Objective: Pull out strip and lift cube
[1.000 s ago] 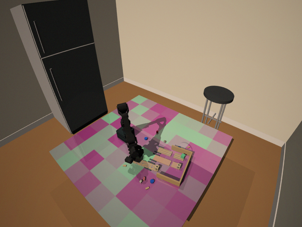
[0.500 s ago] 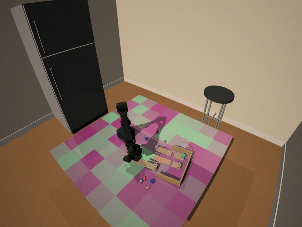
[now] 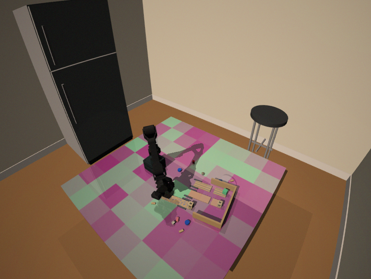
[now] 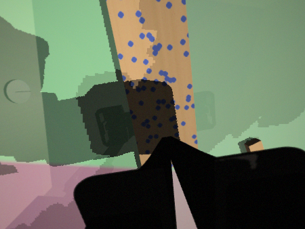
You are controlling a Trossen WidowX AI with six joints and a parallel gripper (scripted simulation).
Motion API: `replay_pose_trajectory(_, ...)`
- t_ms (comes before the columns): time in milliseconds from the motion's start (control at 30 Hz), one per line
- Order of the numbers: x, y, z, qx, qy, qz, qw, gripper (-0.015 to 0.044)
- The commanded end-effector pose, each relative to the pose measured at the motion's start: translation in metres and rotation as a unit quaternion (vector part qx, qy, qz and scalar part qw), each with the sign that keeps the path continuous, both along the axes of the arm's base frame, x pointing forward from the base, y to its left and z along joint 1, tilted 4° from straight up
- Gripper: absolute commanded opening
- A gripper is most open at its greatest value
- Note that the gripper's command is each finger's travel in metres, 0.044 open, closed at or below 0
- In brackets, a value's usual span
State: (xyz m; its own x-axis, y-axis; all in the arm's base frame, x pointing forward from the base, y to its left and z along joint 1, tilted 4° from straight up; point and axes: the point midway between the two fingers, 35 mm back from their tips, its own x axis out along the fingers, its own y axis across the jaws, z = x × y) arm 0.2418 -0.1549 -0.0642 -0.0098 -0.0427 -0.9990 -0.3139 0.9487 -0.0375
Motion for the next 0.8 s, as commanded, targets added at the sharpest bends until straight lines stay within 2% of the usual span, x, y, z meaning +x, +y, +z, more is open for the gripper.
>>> replay_pose_trajectory(0,-0.011,0.002,-0.004,0.003,0.016,-0.001,1.0,0.0)
replay_pose_trajectory(300,-0.011,0.002,-0.004,0.003,0.016,-0.001,1.0,0.0)
replay_pose_trajectory(467,0.003,0.001,0.04,0.002,0.015,-0.001,1.0,0.0)
replay_pose_trajectory(600,0.003,0.001,0.042,0.003,0.016,-0.001,1.0,0.0)
replay_pose_trajectory(767,0.027,0.009,0.042,0.003,0.015,0.01,1.0,0.0131)
